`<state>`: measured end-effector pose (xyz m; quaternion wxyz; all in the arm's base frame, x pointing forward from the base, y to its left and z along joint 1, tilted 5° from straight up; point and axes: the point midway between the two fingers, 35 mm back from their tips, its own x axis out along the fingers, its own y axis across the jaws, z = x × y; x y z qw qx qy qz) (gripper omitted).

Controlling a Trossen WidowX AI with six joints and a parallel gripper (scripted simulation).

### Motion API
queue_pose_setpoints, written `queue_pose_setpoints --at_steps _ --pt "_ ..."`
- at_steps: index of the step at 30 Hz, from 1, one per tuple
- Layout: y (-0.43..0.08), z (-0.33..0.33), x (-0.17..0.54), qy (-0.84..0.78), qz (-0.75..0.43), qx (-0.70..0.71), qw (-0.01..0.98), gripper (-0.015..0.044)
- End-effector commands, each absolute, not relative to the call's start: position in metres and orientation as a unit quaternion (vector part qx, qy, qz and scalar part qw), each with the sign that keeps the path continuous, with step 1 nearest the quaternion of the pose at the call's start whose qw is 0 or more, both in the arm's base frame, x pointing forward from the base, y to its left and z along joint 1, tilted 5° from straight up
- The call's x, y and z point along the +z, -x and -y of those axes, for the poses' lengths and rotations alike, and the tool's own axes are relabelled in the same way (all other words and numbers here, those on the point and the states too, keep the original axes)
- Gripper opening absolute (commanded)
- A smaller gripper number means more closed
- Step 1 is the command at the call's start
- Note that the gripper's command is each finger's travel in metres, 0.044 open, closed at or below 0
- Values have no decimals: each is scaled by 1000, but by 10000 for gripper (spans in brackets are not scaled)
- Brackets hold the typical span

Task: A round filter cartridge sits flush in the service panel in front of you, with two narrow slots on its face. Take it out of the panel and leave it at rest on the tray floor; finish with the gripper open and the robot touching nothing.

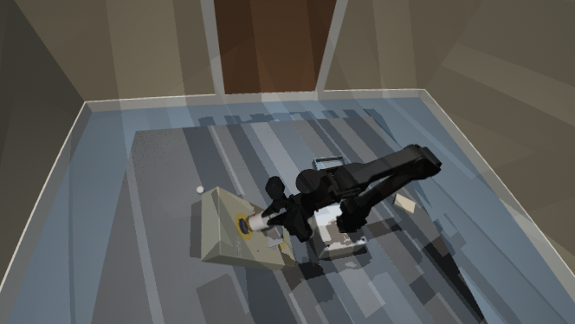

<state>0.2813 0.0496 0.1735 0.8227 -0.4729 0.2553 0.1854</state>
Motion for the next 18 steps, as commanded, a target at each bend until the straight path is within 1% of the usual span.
queue_pose_setpoints --at_steps 1,18 --pt "-274 -47 164 471 -255 182 825 0" --pt "-246 -40 112 471 -256 183 824 0"
